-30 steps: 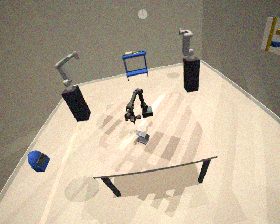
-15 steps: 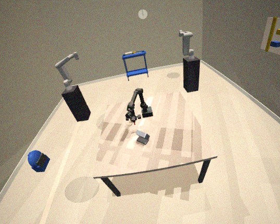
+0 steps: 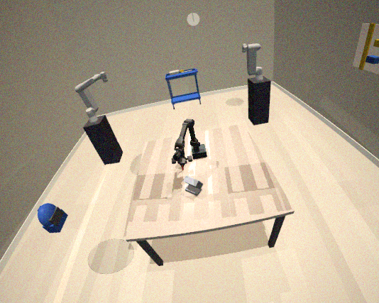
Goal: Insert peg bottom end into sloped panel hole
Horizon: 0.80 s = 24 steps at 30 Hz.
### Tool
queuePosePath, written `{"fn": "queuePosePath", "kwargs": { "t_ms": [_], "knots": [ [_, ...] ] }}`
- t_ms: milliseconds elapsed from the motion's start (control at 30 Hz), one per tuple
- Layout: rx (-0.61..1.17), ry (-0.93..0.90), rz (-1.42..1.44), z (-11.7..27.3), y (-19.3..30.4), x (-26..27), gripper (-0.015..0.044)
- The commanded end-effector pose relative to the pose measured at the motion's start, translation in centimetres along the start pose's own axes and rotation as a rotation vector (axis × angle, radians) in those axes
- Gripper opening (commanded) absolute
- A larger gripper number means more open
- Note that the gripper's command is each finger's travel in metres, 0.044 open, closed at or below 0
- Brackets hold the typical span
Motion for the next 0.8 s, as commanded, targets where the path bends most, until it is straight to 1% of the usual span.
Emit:
{"fn": "queuePosePath", "kwargs": {
  "t_ms": [0, 767],
  "knots": [
    [0.008, 0.019, 0.03, -0.3, -0.2, 0.5, 0.0],
    [0.008, 0.142, 0.149, -0.5, -2.0, 2.3, 0.0]
  ]
}}
Point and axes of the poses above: the point midway between the two fingers, 35 mm back from their tips, its own z axis back along the fingers, its own x axis across the jaws, y = z × x, the point moved 6 cm from there along z, back along the fingers, and after that the axes turned 11 degrees about z, right-handed, at the moved point
